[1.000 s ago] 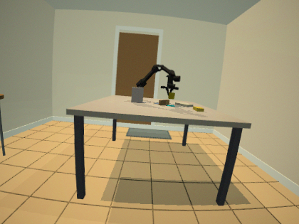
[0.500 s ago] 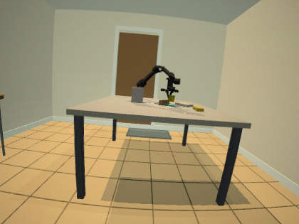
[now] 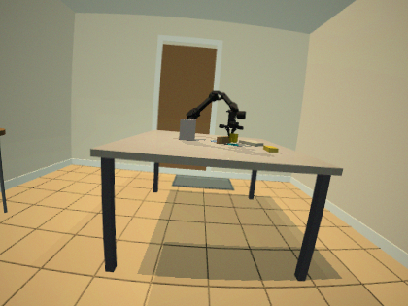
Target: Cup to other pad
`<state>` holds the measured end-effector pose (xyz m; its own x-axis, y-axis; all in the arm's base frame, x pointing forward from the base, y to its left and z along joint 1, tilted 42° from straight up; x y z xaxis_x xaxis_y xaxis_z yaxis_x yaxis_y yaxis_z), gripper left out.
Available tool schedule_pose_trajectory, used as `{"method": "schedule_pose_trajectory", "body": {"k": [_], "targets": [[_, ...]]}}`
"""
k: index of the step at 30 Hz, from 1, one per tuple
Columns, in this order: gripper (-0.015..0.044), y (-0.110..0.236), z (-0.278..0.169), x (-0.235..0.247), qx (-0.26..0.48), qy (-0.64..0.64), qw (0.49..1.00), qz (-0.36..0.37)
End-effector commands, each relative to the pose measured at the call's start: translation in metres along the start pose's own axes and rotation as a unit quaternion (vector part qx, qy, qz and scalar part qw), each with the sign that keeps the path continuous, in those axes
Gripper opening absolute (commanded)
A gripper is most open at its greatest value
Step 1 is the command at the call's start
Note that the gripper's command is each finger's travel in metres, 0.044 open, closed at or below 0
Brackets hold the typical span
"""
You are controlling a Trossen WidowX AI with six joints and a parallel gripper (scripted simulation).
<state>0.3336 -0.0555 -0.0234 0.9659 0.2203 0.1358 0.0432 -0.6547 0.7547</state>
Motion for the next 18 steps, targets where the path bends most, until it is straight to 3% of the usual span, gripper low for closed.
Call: {"method": "schedule_pose_trajectory", "body": {"k": [1,18], "targets": [[0.0000,-0.0103,0.0007,-0.0023,0.004,-0.006,1.000,-0.001],[0.0000,-0.0100,-0.0002,-0.0009,0.001,0.000,1.000,-0.001]]}}
Point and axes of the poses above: the point midway between the two fingers, 35 mm back from their tips, its own y axis back along the fingers, its own x axis across the jaws, z = x × y, the point moved 8 cm from there along y, back along the fingers, and after that the axes turned 12 degrees about y, right-handed, at the moved point
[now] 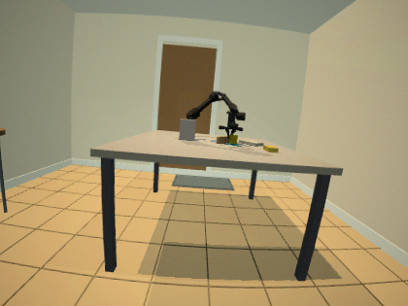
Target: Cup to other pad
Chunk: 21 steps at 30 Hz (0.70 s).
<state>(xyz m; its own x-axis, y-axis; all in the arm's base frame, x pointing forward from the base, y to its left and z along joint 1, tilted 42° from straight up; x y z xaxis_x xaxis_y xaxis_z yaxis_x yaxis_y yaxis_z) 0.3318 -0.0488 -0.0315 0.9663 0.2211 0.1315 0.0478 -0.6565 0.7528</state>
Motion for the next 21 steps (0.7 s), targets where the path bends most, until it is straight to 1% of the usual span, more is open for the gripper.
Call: {"method": "schedule_pose_trajectory", "body": {"k": [1,6,7,15,21], "targets": [[0.0000,0.0006,-0.0002,0.0004,0.000,0.001,1.000,0.001],[0.0131,0.0006,-0.0002,0.0004,0.000,0.001,1.000,0.001],[0.0147,0.0006,-0.0002,0.0004,0.000,0.001,1.000,0.001],[0.0147,0.0015,-0.0001,0.0005,0.000,0.001,1.000,0.001],[0.0147,0.0102,0.0003,0.0007,0.000,0.000,1.000,0.000]]}}
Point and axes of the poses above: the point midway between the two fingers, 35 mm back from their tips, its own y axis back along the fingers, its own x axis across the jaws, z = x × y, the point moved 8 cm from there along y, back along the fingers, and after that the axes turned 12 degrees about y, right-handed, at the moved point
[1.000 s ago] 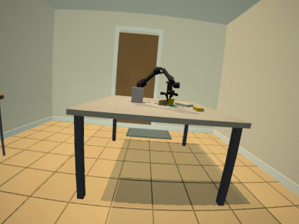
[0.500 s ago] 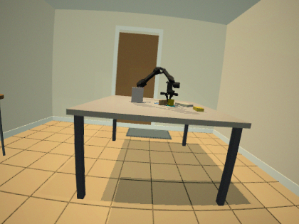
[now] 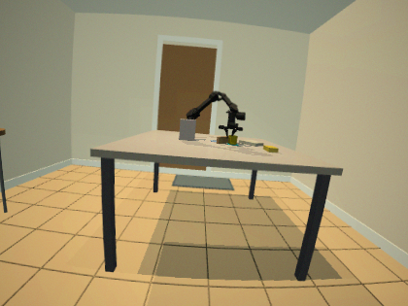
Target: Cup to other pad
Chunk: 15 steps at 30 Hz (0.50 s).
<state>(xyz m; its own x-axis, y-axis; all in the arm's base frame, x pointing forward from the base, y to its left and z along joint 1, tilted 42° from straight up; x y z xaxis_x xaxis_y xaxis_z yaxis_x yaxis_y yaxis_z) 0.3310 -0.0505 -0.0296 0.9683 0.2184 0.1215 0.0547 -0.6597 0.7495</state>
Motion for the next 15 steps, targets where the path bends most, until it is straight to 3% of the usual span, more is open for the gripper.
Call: {"method": "schedule_pose_trajectory", "body": {"k": [1,15], "targets": [[0.0147,0.010,0.001,0.002,-0.004,0.004,1.000,0.003],[0.0147,0.036,0.001,-0.001,-0.003,0.001,1.000,0.003]]}}
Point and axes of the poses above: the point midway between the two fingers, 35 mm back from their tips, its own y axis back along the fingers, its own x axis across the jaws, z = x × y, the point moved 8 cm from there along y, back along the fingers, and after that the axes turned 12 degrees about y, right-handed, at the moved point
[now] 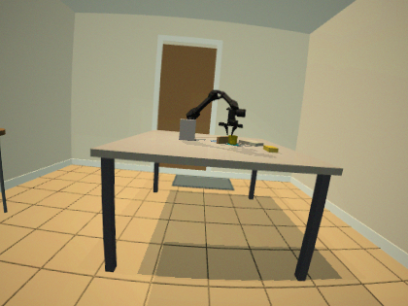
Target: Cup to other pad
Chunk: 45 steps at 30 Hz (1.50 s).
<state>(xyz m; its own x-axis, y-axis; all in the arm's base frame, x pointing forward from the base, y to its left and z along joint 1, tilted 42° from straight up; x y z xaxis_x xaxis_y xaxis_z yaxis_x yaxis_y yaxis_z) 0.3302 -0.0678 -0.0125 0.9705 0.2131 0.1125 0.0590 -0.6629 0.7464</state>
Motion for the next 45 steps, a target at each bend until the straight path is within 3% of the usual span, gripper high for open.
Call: {"method": "schedule_pose_trajectory", "body": {"k": [1,13,24,36,45], "targets": [[0.0147,0.013,-0.001,0.001,-0.005,0.006,1.000,0.005],[0.0147,0.025,-0.001,-0.005,-0.005,0.004,1.000,0.005],[0.0435,0.025,0.000,-0.004,-0.001,0.000,1.000,0.003],[0.0440,0.082,-0.002,-0.008,-0.006,0.004,1.000,0.004],[0.0440,0.085,-0.001,-0.009,-0.006,0.004,1.000,0.004]]}}
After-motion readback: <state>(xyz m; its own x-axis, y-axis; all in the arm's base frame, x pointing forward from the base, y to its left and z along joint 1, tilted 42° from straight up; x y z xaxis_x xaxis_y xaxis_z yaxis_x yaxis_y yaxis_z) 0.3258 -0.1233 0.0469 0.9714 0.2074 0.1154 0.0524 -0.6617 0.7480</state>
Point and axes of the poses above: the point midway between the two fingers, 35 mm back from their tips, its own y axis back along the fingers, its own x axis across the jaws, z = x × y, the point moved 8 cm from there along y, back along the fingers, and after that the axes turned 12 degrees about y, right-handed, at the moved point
